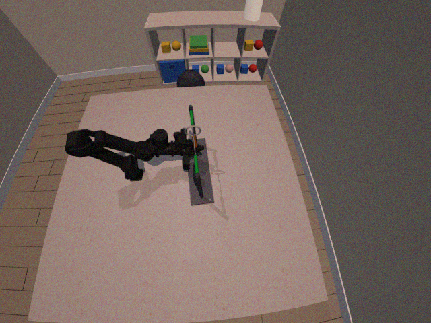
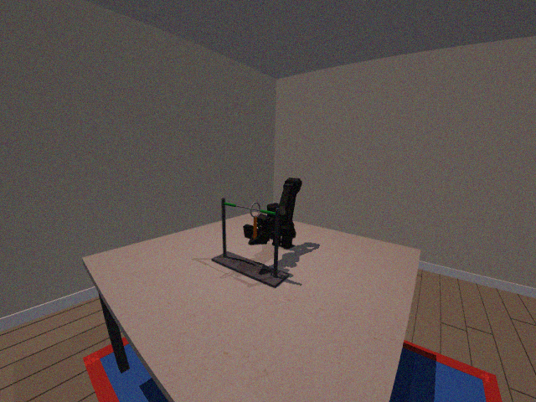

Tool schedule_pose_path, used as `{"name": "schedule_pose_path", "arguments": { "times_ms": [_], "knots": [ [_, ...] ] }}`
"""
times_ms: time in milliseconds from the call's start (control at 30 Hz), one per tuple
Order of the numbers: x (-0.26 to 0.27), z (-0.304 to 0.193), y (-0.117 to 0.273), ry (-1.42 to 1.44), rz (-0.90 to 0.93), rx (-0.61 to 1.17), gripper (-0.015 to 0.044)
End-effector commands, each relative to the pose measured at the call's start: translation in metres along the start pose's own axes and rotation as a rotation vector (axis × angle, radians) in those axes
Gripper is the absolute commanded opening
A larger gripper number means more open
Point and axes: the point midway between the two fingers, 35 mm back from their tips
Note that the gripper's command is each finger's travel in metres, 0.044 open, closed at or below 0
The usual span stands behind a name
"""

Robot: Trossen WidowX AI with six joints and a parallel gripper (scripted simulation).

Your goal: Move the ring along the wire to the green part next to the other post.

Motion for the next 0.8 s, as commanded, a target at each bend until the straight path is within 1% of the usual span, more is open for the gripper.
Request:
{"name": "schedule_pose_path", "arguments": {
  "times_ms": [0, 767],
  "knots": [
    [0.003, 0.000, 0.000, -0.001, 0.000, 0.001, -0.0150],
    [0.026, 0.000, 0.000, 0.006, 0.007, 0.002, -0.0150]
  ]
}}
Point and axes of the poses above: the point midway between the two fingers, 35 mm back from their tips, its own y axis back along the fingers, its own x axis across the jaws, z = x × y
